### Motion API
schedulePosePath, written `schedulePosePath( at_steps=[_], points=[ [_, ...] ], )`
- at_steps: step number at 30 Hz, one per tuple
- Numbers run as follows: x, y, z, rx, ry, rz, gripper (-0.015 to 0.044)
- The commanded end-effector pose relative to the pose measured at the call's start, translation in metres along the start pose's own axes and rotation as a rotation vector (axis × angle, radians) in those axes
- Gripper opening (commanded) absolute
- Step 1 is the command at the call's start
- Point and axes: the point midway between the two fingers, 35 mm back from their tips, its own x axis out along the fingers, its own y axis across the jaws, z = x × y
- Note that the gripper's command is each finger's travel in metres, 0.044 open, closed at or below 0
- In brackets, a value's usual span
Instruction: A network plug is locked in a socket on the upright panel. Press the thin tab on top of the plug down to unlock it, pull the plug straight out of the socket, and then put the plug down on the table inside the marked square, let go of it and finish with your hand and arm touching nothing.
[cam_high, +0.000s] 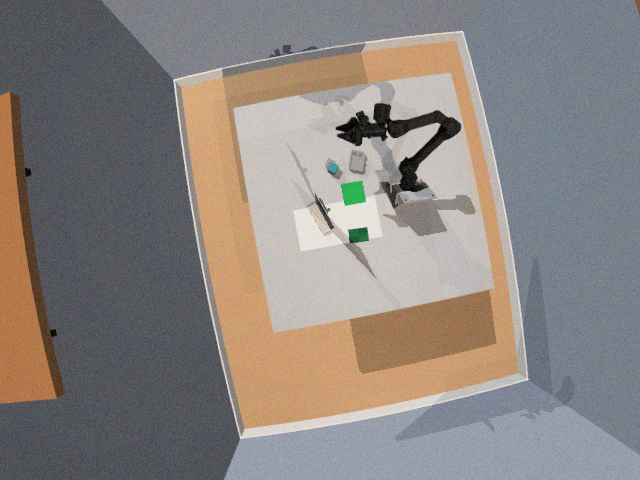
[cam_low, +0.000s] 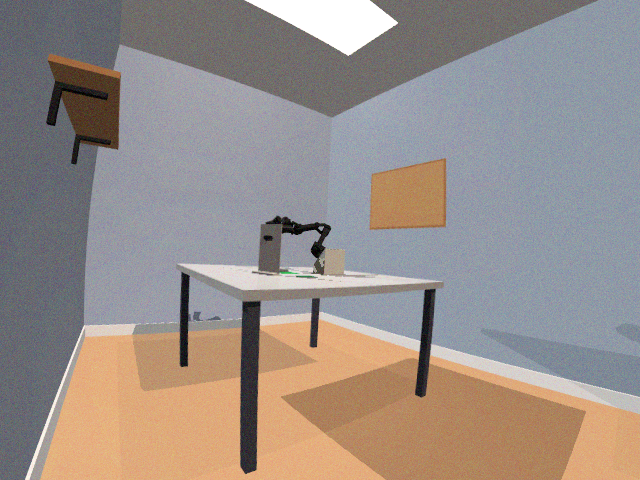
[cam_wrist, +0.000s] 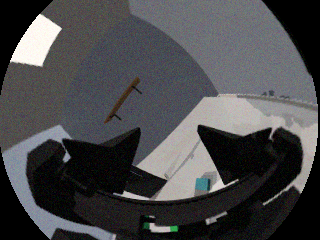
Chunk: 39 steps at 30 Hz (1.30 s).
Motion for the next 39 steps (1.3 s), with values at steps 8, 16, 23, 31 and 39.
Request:
schedulePosePath(
  at_steps=[8,16,23,31,39],
  points=[
    [0.012,0.035,-0.068,0.201,0.144,0.131,0.0190],
    [0.003,0.076,-0.147,0.446,0.353,0.249,0.0156],
    [-0.026,0.107,-0.210,0.652,0.563,0.310,0.0156],
    [-0.046,0.120,-0.239,0.749,0.677,0.324,0.0156],
    [-0.032,0.125,-0.241,0.749,0.676,0.324,0.0156]
  ],
)
